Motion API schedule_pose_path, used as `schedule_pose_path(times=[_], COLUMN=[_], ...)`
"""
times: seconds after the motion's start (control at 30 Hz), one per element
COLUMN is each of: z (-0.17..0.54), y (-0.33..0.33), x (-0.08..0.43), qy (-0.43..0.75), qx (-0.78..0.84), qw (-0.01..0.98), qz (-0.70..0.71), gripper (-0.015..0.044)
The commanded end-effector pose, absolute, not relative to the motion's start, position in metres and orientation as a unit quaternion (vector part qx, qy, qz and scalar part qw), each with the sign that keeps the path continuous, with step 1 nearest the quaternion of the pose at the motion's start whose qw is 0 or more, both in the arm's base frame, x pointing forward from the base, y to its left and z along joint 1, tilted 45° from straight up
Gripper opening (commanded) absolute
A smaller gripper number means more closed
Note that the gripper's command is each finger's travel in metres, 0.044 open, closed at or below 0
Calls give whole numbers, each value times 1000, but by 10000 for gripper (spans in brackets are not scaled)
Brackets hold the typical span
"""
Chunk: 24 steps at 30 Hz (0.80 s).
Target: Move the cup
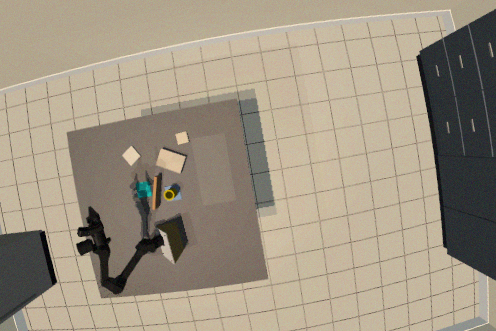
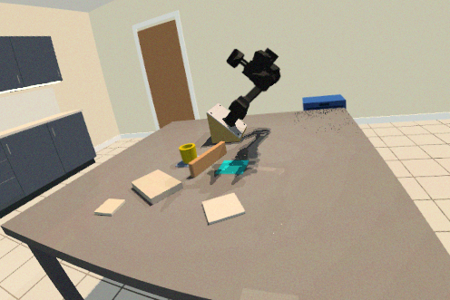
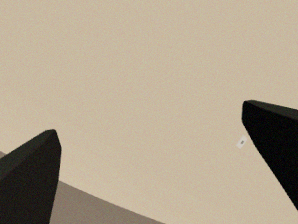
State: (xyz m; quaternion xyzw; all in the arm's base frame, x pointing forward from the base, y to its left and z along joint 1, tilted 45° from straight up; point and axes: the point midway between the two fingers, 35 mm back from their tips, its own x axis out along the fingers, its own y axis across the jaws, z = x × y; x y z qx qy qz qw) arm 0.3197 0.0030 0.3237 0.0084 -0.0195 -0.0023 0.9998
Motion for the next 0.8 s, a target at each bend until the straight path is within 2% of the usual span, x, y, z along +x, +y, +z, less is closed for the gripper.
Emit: schedule_pose_path(times=[0.0,0.27,0.53,0.77], z=[321,192,70,-3], y=[2,-33,-58,-61], x=[321,367,352,311], qy=[-13,261,457,498], qx=[3,-206,-284,-233], qw=[1000,942,806,697], qz=[-3,47,248,459], gripper=[374,167,167,167])
